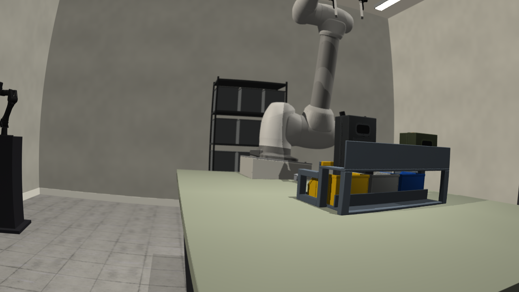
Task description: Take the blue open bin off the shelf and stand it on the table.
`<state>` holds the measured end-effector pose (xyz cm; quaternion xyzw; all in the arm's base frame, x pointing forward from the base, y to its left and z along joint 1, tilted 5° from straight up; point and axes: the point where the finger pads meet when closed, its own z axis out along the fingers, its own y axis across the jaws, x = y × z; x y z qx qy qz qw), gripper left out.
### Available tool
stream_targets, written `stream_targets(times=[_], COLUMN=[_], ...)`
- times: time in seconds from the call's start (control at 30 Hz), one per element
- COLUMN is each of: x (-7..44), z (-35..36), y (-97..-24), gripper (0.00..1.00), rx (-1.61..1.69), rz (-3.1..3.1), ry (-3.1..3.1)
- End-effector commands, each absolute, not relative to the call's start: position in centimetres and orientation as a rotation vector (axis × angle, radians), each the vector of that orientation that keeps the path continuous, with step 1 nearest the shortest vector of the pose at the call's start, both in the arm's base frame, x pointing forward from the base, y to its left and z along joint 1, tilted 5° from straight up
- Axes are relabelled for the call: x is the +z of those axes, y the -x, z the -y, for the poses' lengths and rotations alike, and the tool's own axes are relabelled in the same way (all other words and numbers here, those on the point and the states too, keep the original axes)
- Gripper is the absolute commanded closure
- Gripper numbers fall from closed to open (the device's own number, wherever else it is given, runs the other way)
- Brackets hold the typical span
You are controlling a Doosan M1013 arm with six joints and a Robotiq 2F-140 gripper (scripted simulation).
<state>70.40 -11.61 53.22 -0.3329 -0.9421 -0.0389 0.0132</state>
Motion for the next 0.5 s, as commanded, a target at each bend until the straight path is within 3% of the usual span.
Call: stream_targets(times=[0.0,0.47], x=[53.23,53.23], z=[11.61,11.61], y=[-70.39,-70.39], gripper=[0.43,0.43], rx=[-0.122,-0.114], rz=[2.934,2.766], ry=[1.040,1.406])
